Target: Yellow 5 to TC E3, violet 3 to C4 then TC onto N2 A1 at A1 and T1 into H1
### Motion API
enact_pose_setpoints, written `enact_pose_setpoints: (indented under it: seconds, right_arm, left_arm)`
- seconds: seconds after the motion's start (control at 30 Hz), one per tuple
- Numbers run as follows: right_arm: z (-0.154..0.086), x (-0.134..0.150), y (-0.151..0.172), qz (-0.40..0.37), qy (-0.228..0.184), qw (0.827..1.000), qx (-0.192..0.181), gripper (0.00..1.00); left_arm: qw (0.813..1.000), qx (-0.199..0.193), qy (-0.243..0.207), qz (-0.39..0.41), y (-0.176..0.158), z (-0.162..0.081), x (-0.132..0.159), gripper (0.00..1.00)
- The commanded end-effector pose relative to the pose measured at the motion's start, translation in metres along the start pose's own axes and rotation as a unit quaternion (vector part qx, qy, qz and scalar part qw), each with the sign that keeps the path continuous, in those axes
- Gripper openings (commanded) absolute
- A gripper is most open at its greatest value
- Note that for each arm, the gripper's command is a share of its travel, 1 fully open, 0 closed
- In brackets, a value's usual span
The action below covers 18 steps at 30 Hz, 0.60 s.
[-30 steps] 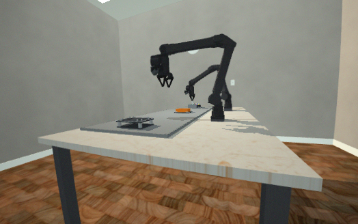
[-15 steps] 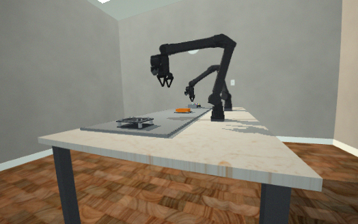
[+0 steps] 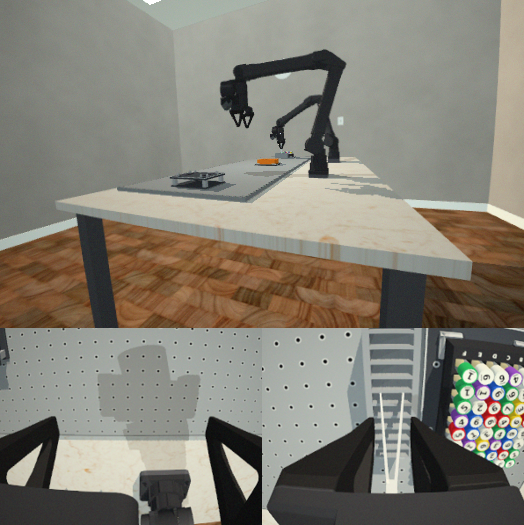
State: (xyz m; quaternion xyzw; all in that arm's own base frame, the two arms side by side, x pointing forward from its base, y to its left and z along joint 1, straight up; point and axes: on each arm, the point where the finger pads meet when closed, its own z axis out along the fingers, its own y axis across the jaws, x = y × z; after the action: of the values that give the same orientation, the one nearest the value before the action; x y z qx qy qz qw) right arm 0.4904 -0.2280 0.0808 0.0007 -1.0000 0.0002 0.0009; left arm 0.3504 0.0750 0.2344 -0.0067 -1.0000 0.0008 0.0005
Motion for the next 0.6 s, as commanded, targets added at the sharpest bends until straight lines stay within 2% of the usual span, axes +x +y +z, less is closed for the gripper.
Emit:
enact_pose_setpoints:
  seconds: [0.0,0.57]
  right_arm:
    - [-0.0202,-0.0098,0.0035,-0.001,-0.022,1.000,0.008,0.24]
    - [-0.0162,-0.0048,0.0058,-0.001,-0.017,1.000,0.006,0.24]
  left_arm:
    - [1.000,-0.005,-0.018,0.000,0.0019,-0.0140,-0.0089,1.00]
    - [1.000,-0.005,-0.018,0.000,0.0019,-0.0140,-0.0089,1.00]
